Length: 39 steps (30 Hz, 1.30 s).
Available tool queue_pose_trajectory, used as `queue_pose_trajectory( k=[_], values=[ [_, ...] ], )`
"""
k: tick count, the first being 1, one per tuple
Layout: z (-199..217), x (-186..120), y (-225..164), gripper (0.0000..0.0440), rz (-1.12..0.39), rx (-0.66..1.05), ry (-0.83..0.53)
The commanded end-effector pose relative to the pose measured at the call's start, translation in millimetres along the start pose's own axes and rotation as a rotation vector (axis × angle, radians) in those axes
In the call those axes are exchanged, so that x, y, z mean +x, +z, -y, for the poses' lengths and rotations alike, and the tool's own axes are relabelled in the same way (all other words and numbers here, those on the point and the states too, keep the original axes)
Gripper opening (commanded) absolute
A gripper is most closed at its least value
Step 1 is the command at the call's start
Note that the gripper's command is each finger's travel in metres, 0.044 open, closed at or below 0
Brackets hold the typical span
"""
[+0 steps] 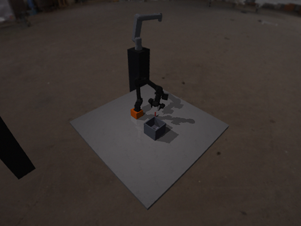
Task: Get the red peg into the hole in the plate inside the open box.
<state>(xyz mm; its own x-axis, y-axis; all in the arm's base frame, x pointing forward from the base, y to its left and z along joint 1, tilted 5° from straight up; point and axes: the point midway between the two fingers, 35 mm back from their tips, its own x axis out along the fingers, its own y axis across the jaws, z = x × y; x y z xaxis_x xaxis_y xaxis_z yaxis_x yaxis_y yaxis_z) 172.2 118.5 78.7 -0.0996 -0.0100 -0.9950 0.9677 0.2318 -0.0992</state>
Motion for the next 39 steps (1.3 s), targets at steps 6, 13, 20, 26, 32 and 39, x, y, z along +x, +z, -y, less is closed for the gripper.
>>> queue_pose_trajectory(
  k=[6, 13, 20, 26, 32, 39],
  values=[
    [-2, 33, 9, 0.044, 0.052, 0.003, -0.007],
    [-6, 55, 15, 0.0425, 0.077, 0.028, 0.01],
    [-10, 73, 15, 0.0342, 0.082, 0.037, 0.027],
    [-19, 84, 11, 0.0188, 0.071, 0.023, 0.042],
    [-29, 90, 5, 0.0041, 0.055, -0.003, 0.062],
    [-40, 87, 0, 0.0, 0.051, -0.028, 0.093]
  ],
)
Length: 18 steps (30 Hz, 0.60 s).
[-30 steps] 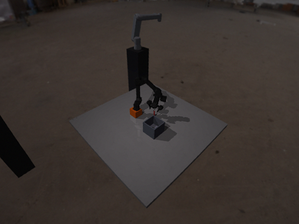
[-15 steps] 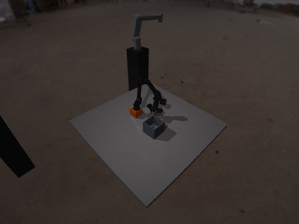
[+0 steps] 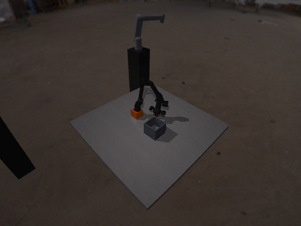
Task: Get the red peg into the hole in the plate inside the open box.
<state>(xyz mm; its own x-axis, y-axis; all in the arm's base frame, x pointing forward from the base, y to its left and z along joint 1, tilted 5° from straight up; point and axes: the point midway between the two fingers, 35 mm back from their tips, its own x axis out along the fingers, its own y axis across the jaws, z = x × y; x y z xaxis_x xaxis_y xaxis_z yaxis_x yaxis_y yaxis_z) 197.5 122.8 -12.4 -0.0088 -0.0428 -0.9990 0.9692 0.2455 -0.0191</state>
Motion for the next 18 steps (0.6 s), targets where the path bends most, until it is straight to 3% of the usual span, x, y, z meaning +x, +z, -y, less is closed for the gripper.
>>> queue_pose_trajectory(
  k=[1, 18],
  values=[
    [-7, -2, -3, 0.0, -0.003, -0.019, 0.019],
    [-47, -60, 4, 0.0, -0.043, 0.008, 0.197]
  ],
)
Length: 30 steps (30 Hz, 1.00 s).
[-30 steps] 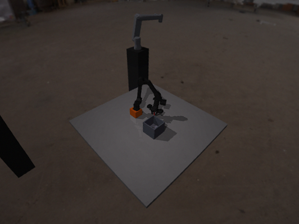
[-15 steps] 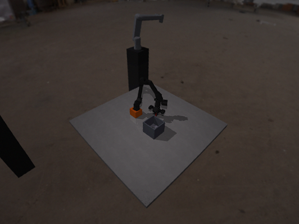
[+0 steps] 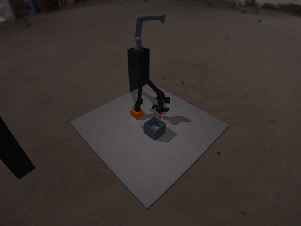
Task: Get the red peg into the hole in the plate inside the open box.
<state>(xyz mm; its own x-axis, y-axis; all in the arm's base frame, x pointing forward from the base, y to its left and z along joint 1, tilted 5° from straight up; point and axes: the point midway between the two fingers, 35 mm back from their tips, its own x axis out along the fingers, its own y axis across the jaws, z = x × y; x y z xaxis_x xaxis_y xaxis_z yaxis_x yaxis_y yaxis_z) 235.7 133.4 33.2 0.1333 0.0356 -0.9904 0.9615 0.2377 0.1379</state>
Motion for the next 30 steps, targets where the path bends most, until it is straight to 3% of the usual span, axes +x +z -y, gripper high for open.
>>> queue_pose_trajectory(
  k=[1, 18, 30],
  values=[
    [-13, -17, 4, 0.0, -0.002, -0.002, 0.051],
    [-47, -81, 52, 0.0, 0.052, -0.003, 0.148],
    [-48, -98, 99, 0.0, 0.113, 0.028, 0.132]
  ],
)
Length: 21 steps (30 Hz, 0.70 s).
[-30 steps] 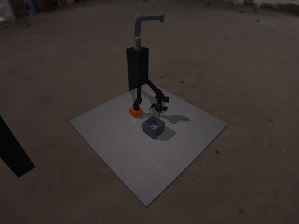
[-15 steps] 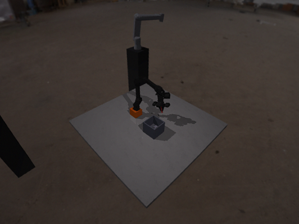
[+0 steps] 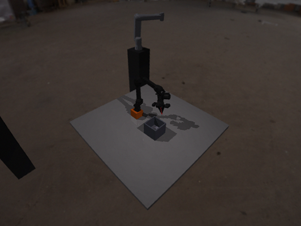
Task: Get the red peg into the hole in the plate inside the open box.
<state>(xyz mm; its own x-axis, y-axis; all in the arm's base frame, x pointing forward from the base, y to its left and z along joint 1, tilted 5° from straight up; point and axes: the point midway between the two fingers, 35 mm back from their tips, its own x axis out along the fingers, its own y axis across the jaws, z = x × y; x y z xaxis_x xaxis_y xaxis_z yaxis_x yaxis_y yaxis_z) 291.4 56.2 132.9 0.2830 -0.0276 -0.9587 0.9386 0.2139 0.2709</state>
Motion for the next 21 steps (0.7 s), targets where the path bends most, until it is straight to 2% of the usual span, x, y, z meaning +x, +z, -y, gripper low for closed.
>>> queue_pose_trajectory(
  k=[1, 21],
  values=[
    [0, -3, 15, 0.0, 0.022, 0.005, -0.007],
    [9, 7, 73, 0.0, 0.053, 0.034, -0.088]
  ],
)
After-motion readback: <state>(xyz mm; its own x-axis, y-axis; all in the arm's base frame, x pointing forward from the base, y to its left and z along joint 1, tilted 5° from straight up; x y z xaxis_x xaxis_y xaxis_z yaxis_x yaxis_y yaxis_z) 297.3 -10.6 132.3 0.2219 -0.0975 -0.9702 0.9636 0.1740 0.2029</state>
